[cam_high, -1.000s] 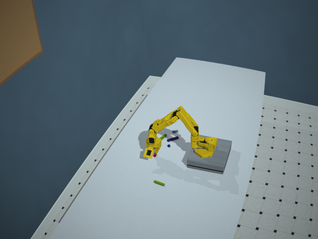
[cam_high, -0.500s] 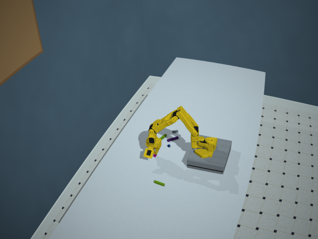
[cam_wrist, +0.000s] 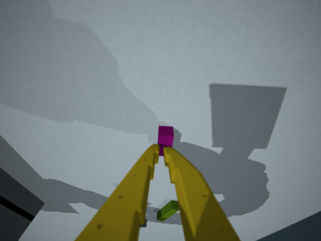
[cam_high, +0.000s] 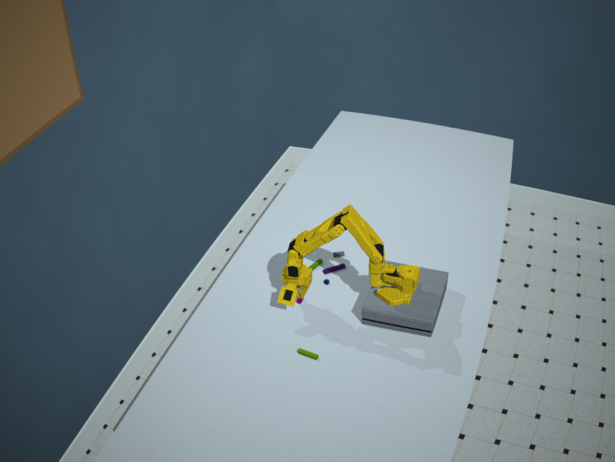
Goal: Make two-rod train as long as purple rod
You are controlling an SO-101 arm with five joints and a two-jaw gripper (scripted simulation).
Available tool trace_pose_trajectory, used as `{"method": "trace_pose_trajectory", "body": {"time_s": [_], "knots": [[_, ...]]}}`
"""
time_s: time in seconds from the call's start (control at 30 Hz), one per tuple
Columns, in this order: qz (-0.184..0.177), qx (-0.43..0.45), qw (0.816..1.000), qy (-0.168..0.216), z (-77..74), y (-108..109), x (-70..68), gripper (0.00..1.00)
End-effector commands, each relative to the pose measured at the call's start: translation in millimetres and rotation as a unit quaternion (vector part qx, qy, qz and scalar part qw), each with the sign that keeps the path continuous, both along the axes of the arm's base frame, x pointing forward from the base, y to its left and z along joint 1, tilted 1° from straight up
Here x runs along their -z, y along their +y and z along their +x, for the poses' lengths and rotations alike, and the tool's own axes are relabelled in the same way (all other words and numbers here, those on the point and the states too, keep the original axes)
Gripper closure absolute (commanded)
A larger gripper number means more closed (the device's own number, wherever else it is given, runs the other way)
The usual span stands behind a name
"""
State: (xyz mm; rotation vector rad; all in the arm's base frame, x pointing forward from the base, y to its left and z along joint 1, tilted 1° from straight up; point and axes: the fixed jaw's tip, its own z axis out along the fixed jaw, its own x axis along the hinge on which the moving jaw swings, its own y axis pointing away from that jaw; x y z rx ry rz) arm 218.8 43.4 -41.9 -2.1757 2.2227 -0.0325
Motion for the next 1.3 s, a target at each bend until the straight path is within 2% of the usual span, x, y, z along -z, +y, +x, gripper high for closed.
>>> {"method": "trace_pose_trajectory", "body": {"time_s": [0.0,0.27,0.87,1.27], "knots": [[-0.007,0.006,0.999,0.035,-14.1,-4,16.2,1.00],[-0.006,0.006,0.999,0.035,-13.0,-4,11.9,1.00],[-0.006,0.006,0.999,0.035,-8.3,-4,-18.2,1.00],[-0.006,0.006,0.999,0.035,-8.2,-4,-20.3,1.00]]}}
